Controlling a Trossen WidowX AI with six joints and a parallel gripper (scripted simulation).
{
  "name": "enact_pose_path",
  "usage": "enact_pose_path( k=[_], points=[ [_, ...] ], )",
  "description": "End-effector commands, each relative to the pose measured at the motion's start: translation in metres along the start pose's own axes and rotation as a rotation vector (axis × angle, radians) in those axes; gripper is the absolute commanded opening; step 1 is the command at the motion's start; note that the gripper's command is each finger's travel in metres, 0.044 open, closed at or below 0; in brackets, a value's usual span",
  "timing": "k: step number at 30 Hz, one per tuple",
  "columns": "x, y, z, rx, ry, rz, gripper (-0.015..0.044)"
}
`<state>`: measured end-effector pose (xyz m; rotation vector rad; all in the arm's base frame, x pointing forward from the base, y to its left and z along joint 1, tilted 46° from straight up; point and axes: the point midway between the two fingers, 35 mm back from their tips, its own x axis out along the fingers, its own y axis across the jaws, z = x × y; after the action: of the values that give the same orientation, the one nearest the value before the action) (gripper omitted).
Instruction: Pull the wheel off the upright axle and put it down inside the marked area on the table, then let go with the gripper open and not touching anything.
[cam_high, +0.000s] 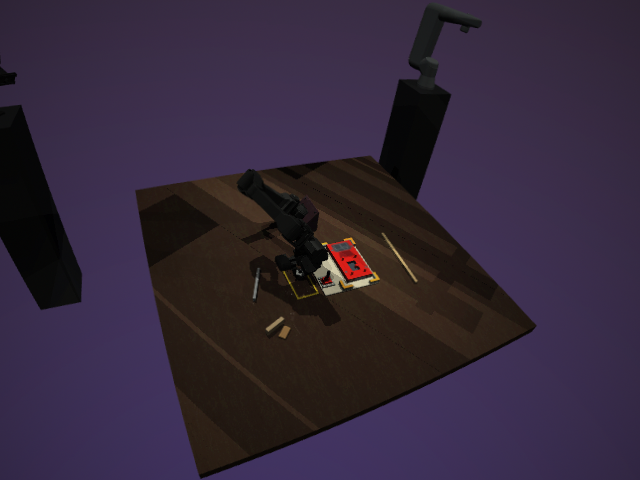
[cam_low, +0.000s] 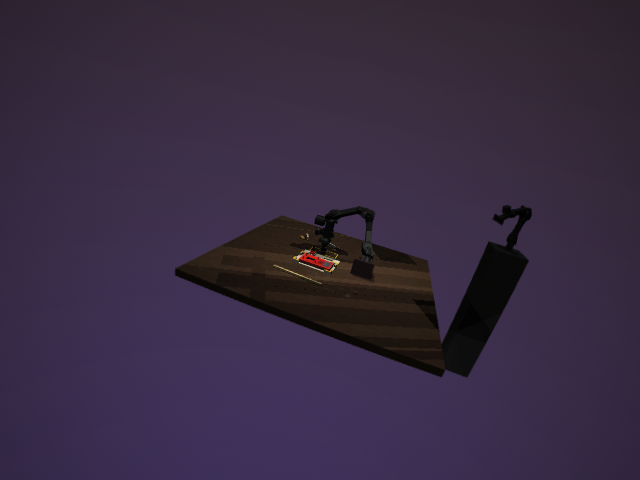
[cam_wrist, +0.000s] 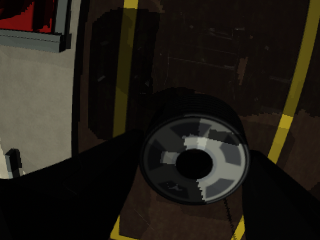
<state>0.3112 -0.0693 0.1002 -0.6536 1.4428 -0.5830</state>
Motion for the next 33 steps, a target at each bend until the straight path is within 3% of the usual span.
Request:
enact_pose_path(
  k=[1,6,17,25,29,33],
  points=[
    [0.019,-0.003,-0.004,-0.003,0.002,-0.009,0.0],
    [0.021,-0.003,-0.005,-0.003,0.002,-0.009,0.0],
    [0.015,-0.001,-0.003,0.0,0.005,-0.004,0.0289],
    [-0.041,0.0,-0.003,-0.004,0.002,-0.006,0.03],
    [-0.042,0.0,-0.003,-0.004,0.002,-0.006,0.03],
    [-0.053,0.016,-0.023,-0.014,-0.002,0.003,0.0405]
  ],
)
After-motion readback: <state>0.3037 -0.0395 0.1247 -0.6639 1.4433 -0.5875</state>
